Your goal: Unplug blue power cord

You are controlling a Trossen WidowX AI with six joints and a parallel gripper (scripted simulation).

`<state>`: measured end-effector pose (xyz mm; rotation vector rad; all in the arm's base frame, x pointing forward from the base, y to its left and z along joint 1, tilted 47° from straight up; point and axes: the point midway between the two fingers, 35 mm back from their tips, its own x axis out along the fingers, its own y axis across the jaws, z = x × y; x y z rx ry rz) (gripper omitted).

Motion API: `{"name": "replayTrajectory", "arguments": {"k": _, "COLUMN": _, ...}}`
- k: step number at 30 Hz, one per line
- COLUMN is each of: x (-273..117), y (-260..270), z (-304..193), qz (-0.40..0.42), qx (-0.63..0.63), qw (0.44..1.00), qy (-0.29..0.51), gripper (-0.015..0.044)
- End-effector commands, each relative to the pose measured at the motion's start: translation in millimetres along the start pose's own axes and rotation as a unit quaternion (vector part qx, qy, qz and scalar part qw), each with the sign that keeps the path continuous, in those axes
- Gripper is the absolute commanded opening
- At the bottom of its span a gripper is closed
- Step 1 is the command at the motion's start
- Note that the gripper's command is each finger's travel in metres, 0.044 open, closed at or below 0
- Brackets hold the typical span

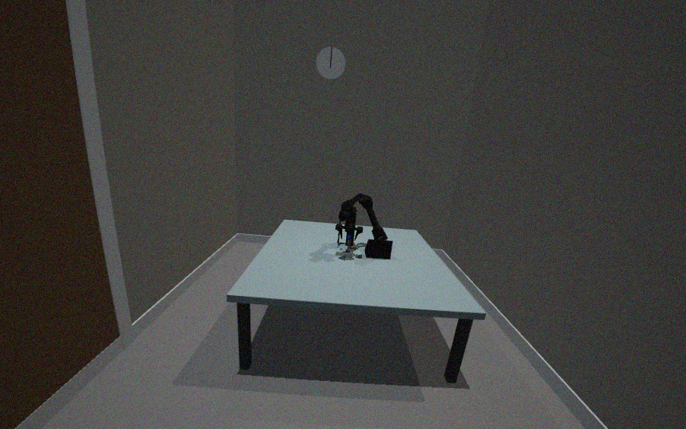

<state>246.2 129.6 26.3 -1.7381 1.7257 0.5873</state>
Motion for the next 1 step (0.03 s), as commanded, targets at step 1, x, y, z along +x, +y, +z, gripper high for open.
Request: {"name": "replayTrajectory", "arguments": {"k": 1, "x": -0.3, "y": 0.1, "z": 0.9, "qz": 0.002, "qx": 0.001, "qw": 1.0, "qy": -0.001, "gripper": 0.044}}
